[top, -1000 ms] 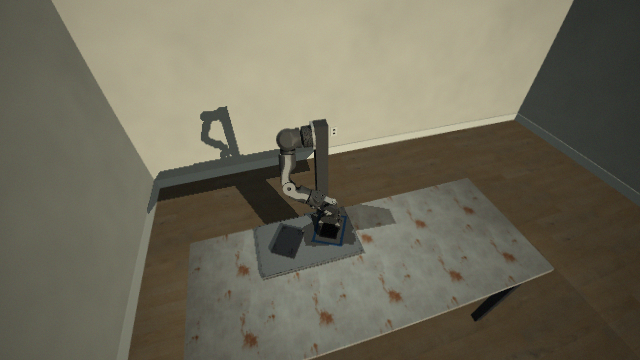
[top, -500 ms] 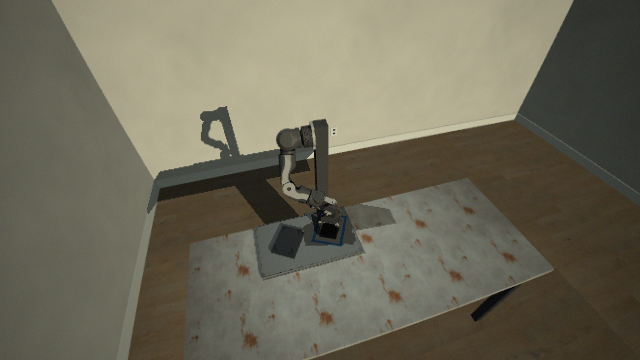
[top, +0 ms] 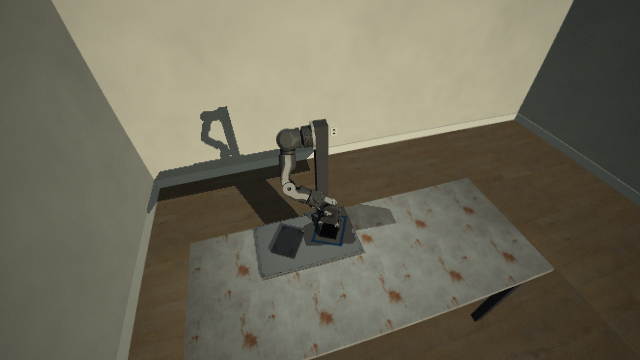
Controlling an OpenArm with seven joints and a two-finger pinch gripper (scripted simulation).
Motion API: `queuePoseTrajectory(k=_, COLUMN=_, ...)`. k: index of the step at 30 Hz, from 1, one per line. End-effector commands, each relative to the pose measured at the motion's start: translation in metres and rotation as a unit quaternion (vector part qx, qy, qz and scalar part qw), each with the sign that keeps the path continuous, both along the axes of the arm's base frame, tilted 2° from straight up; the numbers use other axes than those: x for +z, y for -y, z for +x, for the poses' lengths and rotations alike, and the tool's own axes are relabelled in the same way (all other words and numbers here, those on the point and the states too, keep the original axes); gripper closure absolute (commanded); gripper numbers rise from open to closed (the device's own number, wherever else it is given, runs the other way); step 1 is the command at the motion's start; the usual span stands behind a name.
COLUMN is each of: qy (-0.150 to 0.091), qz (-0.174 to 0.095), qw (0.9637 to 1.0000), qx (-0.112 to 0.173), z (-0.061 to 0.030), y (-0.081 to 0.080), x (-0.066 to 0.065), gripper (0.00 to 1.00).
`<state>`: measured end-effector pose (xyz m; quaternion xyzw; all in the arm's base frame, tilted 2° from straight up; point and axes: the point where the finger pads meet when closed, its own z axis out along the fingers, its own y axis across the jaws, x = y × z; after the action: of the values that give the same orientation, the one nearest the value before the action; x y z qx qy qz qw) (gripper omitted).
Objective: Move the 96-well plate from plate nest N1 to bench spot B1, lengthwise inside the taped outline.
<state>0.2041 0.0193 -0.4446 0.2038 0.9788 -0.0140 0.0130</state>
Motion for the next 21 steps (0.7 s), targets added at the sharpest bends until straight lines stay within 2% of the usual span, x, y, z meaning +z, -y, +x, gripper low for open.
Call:
queuePoseTrajectory(k=1, qy=0.001, qz=0.003, qw=1.0000, qx=0.003, z=0.0001, y=-0.0018, x=0.0001, gripper=1.00)
queuePoseTrajectory(k=19, qy=0.002, qz=0.003, qw=1.0000, qx=0.003, z=0.0004, y=-0.0018, x=-0.0019, gripper=1.00)
queuePoseTrajectory(k=21, qy=0.002, qz=0.002, qw=1.0000, qx=0.002, z=0.0007, y=-0.0014, x=-0.0017, gripper=0.93)
